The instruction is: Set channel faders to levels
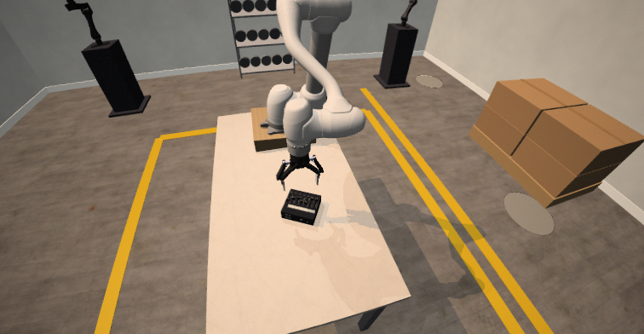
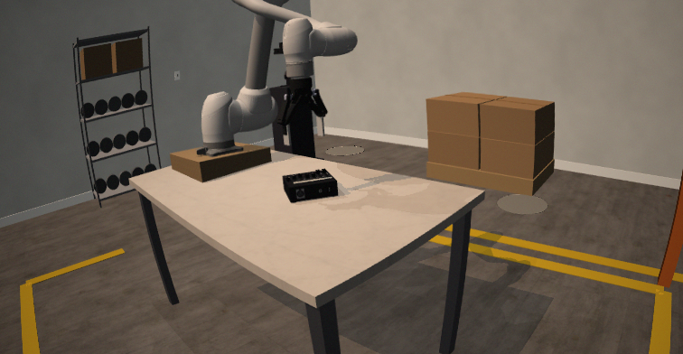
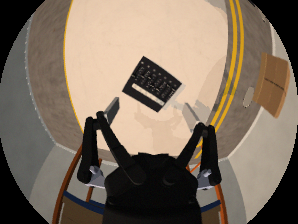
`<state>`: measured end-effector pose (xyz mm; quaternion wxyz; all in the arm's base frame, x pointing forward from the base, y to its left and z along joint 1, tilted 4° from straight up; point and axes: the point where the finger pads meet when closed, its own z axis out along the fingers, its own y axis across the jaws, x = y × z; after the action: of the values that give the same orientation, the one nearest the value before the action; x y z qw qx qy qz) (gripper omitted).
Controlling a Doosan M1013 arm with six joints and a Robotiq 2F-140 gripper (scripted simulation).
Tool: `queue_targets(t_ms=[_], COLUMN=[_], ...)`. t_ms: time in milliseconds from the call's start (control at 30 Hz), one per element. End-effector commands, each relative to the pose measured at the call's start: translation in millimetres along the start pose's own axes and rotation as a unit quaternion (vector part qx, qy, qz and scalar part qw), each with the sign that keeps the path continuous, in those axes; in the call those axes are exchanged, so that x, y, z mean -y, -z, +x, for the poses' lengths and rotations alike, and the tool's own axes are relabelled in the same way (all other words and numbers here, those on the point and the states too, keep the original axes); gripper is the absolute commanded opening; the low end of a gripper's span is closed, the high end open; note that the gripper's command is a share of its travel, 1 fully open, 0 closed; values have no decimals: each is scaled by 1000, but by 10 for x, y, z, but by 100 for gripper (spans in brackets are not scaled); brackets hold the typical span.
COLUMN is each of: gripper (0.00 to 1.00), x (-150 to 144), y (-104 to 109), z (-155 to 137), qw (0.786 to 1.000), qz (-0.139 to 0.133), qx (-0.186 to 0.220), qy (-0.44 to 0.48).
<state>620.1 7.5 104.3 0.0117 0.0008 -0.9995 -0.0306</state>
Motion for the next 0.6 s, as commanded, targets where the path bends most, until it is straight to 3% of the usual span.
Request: queue_targets(t_ms=[0,333,567], gripper=[100,100,100], x=[0,-2,-28], y=[1,-3,-45], z=[0,3,40], qw=[1000,1000,995], qz=[0,0,0], qx=[0,0,-1], qy=[0,8,103])
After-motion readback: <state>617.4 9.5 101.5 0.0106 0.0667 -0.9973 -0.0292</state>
